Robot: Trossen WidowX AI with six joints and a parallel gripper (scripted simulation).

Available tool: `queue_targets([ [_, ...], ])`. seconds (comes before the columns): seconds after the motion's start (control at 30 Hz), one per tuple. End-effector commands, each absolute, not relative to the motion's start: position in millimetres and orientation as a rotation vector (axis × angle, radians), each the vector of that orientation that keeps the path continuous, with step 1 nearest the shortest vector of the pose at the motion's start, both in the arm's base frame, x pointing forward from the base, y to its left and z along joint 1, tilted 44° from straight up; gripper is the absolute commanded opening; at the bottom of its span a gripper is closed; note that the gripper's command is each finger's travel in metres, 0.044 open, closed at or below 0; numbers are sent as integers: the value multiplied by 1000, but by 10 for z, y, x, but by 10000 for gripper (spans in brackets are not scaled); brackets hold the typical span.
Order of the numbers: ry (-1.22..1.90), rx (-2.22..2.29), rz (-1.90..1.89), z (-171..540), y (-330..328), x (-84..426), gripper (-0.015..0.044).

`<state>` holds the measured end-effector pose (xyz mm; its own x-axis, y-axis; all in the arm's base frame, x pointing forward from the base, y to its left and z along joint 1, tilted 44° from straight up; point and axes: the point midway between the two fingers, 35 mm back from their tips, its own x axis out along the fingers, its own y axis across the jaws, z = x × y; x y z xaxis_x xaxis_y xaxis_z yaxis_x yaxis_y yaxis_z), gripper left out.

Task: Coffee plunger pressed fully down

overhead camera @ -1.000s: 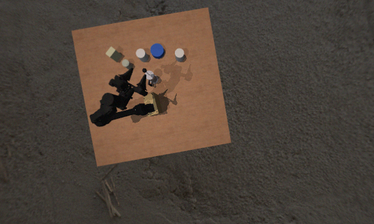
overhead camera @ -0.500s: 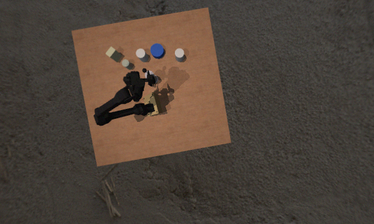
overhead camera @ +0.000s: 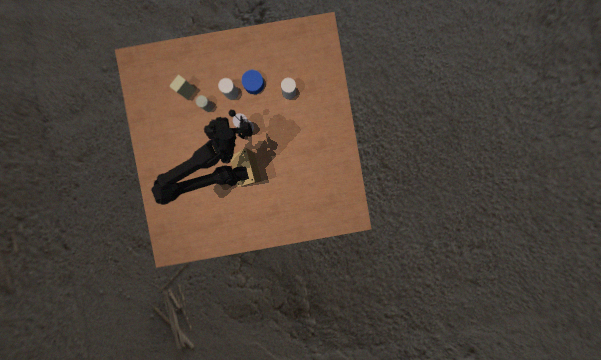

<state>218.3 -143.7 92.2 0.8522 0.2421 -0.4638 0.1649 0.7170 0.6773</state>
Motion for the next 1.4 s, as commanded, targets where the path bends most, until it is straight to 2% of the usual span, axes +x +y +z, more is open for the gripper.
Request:
queue_targets([
  [0.0,573,789,44,867,-1402,2206,440],
  [0.73,566,790,46,731,-1311,2485,440],
  [1.1,566,790,46,731,-1311,2485,151],
  [1.37,566,790,46,731,-1311,2485,128],
])
